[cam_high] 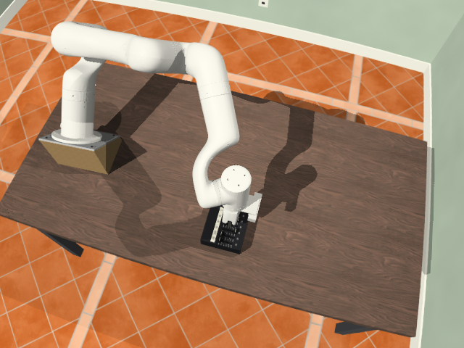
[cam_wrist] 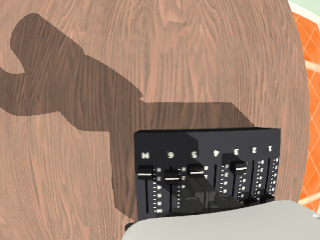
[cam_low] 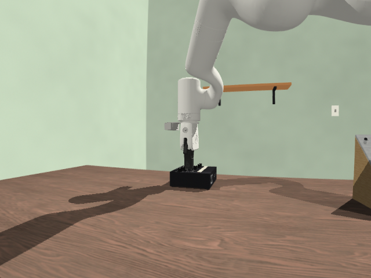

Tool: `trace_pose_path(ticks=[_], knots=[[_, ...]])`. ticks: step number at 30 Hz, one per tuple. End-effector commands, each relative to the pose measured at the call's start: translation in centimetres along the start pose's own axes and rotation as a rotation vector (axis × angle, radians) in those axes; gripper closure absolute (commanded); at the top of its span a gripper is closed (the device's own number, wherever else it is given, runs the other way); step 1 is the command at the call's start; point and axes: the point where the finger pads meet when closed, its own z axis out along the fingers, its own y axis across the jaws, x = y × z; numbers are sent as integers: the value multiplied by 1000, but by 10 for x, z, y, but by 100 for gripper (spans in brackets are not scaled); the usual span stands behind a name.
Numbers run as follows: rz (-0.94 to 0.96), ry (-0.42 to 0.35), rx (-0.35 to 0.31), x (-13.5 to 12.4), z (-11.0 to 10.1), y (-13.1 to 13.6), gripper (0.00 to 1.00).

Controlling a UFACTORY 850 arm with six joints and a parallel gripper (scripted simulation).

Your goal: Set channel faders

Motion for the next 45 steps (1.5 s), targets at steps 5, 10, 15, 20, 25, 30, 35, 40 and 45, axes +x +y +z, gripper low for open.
trace_pose_path(ticks=[5,10,15,20,25,30,35,40,45], knots=[[-1,2,-1,1,-1,0,100],[-1,2,-1,-1,-1,0,100],[-1,2,-1,-4,-1,0,100],[-1,2,-1,-5,-1,0,100],[-1,2,-1,-5,-2,0,100],[-1,2,-1,-5,-7,0,100],[-1,2,-1,-5,-21,0,100],[-1,2,-1,-5,-35,0,100],[-1,2,-1,-5,-40,0,100]])
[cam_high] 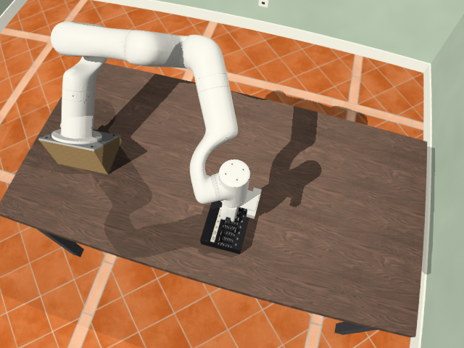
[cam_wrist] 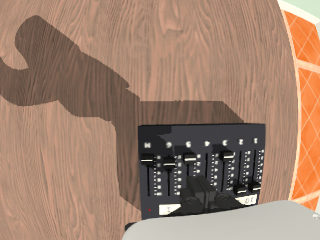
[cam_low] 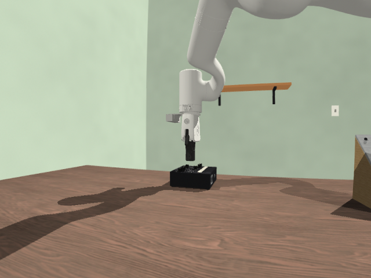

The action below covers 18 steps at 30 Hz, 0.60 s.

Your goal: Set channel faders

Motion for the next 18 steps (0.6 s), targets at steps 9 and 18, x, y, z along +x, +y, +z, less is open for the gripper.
trace_pose_path(ticks=[9,18], knots=[[-1,1,-1,0,-10,0,100],[-1,1,-1,0,-11,0,0]])
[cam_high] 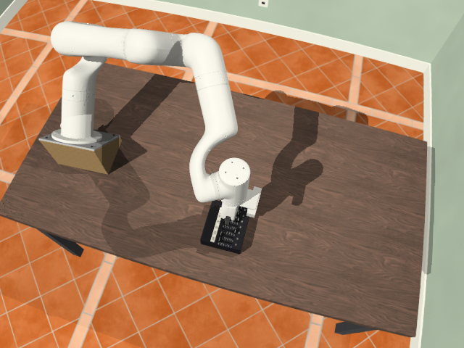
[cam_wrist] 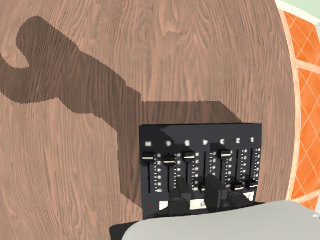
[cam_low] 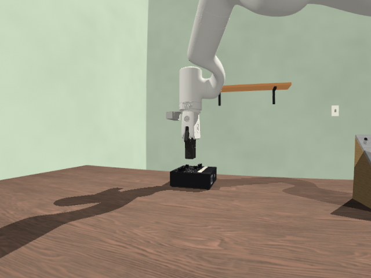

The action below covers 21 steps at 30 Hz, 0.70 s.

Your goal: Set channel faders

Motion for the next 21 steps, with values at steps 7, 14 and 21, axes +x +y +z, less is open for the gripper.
trace_pose_path(ticks=[7,14,21], knots=[[-1,2,-1,1,-18,0,0],[-1,2,-1,1,-42,0,0],[-1,2,-1,1,-72,0,0]])
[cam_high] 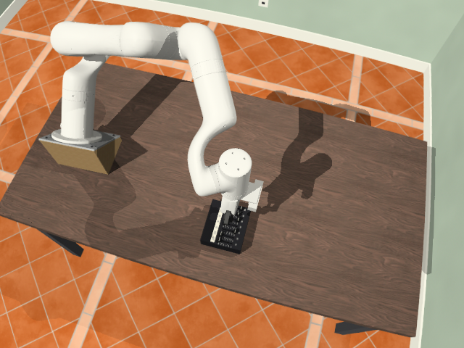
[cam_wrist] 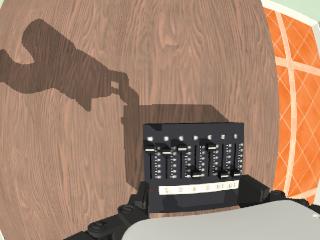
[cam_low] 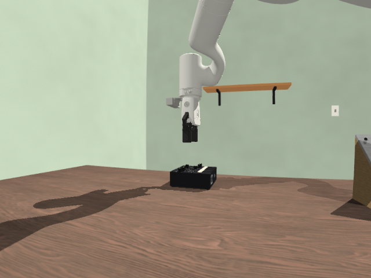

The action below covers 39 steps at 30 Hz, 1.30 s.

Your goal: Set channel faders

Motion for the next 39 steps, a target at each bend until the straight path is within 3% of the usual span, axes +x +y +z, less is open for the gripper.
trace_pose_path(ticks=[1,39], knots=[[-1,2,-1,1,-24,0,0],[-1,2,-1,1,-30,0,0]])
